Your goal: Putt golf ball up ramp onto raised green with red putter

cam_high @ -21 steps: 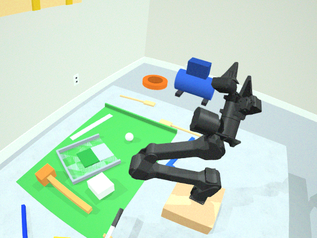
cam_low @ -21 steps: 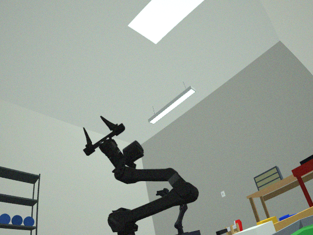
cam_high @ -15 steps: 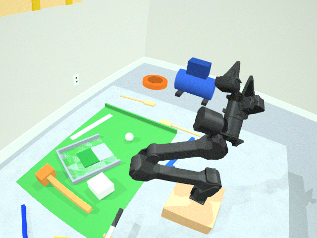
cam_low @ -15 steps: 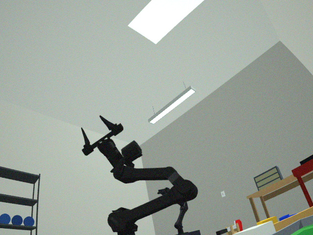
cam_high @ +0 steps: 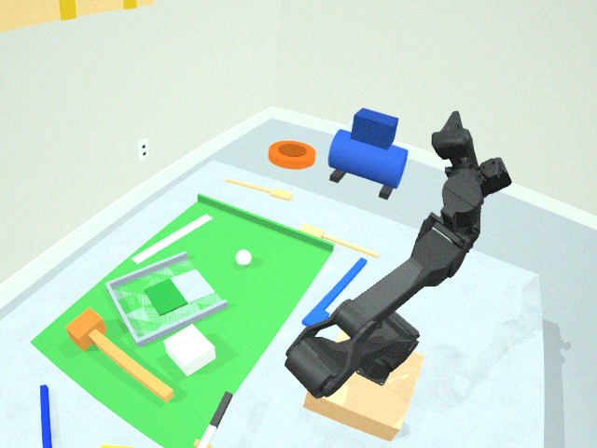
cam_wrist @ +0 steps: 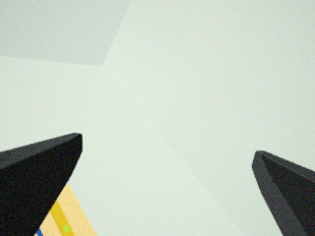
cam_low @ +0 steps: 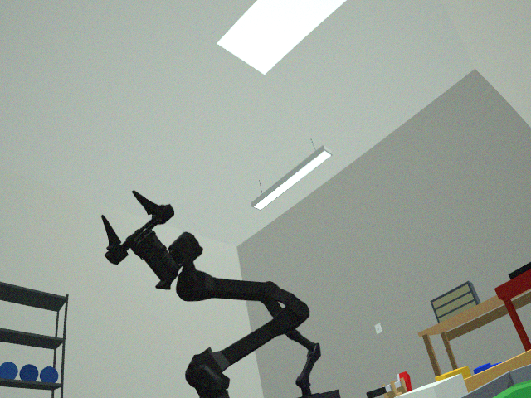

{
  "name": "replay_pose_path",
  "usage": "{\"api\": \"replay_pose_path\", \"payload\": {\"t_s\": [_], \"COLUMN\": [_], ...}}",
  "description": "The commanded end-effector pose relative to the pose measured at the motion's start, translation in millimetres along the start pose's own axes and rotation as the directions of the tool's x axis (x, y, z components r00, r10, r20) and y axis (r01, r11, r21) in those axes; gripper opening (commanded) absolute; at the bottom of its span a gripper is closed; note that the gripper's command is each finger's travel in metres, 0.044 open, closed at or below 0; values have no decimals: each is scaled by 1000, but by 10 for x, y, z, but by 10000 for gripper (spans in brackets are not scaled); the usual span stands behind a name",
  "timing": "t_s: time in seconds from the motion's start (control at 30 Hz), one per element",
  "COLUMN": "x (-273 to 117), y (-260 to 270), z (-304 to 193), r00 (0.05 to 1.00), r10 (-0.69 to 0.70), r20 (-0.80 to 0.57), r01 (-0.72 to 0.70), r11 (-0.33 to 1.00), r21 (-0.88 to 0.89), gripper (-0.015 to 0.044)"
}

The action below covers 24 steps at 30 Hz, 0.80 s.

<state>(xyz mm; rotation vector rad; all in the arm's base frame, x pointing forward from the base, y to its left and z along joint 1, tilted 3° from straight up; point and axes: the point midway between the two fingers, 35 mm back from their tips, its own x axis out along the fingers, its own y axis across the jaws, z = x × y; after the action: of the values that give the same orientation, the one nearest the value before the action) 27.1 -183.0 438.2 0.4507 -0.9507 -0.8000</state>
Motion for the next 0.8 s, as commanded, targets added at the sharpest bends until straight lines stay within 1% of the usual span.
{"api": "replay_pose_path", "payload": {"t_s": [0.0,0.1,0.2,0.37,0.47,0.57,0.77], "x": [240,368,456,467,380,217,-332], "y": [-175,-246,-275,-218,-123,9,340], "z": [-346,-657,-1023,-1714,-2150,-2578,-3348], "r00": [987,959,913,789,687,563,259], "r10": [-26,-31,-26,3,28,56,100], "r20": [-159,-281,-408,-614,-726,-824,-961], "r01": [27,29,15,-61,-139,-240,-482], "r11": [1000,1000,999,995,986,966,875], "r21": [2,-10,-31,-74,-93,-98,-39], "gripper": [440,440,440,440,440,440,440]}}
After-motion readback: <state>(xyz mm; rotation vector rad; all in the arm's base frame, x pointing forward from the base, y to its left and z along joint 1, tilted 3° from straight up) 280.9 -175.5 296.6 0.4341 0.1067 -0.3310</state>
